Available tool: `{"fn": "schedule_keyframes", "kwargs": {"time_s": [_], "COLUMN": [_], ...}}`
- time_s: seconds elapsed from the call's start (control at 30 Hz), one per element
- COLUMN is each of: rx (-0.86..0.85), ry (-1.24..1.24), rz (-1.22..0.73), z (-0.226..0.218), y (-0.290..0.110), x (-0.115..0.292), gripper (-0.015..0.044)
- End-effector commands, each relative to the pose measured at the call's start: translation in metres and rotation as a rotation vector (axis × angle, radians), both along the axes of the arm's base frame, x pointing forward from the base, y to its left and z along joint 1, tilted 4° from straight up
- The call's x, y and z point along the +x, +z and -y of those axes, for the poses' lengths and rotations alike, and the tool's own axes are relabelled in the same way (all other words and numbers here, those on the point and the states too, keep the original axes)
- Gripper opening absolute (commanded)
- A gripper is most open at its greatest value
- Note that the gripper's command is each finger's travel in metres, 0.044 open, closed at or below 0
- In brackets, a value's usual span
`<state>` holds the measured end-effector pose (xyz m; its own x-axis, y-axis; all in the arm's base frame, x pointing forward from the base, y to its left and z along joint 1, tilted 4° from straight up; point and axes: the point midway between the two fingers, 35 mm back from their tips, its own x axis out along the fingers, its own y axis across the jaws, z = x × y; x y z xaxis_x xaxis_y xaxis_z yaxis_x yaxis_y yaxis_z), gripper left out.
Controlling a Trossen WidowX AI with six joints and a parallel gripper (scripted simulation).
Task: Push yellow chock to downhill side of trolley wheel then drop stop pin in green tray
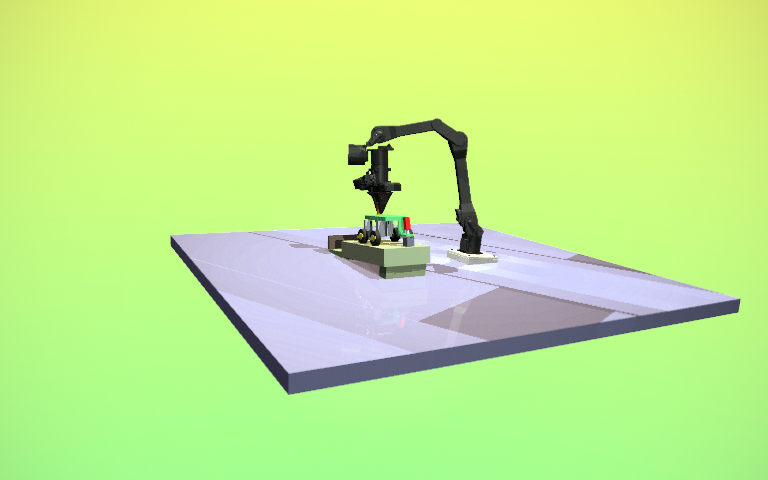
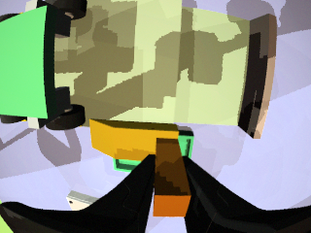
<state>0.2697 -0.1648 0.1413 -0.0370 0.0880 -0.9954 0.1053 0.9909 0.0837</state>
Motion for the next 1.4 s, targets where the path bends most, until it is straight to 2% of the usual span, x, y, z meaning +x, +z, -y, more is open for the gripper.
{"fn": "schedule_keyframes", "kwargs": {"time_s": [0.0, 0.7, 1.37], "rx": [0.009, 0.009, 0.010], "ry": [-0.006, -0.006, -0.006], "rz": [-0.004, -0.004, -0.004], "z": [-0.002, -0.007, -0.020], "y": [-0.012, -0.054, -0.049], "x": [0.000, -0.001, 0.002], "gripper": [0.0000, 0.0000, 0.0000]}}
